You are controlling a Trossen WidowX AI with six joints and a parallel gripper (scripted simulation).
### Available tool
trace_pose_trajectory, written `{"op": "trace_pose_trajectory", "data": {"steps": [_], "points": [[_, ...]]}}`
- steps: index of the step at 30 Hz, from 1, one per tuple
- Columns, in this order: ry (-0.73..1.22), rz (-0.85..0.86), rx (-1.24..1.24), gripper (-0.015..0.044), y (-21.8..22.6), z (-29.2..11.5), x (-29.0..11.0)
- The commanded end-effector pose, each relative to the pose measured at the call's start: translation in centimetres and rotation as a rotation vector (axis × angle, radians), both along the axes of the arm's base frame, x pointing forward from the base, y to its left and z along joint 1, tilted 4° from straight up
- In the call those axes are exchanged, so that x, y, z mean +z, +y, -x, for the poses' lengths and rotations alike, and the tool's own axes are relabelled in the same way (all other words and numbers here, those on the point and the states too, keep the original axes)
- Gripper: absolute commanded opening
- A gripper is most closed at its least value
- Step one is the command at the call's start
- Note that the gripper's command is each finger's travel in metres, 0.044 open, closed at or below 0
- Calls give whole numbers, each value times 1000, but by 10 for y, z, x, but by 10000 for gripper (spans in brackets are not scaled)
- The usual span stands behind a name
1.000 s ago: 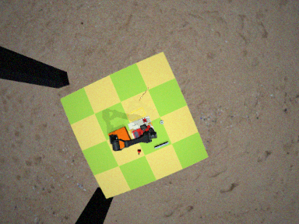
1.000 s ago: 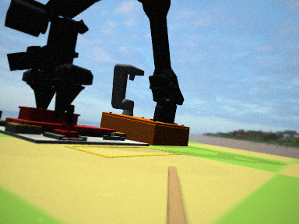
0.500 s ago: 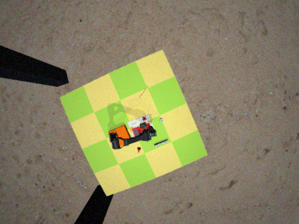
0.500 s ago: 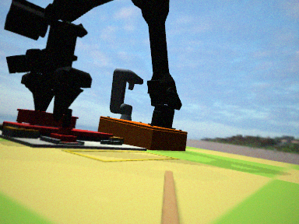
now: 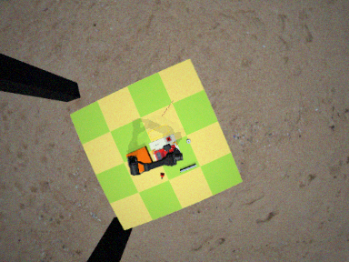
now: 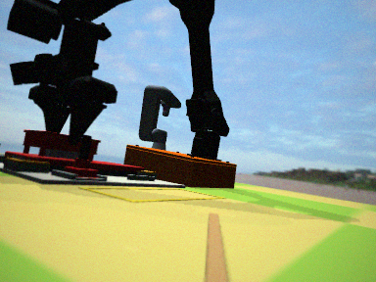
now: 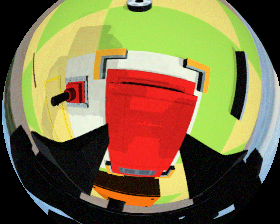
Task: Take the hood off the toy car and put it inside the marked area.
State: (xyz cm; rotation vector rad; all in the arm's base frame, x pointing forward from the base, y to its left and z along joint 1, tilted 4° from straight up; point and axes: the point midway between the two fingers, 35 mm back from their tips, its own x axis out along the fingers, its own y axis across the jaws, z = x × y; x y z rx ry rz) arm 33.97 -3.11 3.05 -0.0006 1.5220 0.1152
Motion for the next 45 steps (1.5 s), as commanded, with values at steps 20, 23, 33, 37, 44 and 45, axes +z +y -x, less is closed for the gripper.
{"op": "trace_pose_trajectory", "data": {"steps": [20,23,33,37,44,45], "points": [[-5,1,2,0,-2,-1,20],[-5,1,2,0,-2,-1,31],[-2,0,-1,0,-1,1,53],[-2,0,-1,0,16,1,55],[-2,-1,0,0,47,3,58],[-2,-2,0,0,52,3,58]]}}
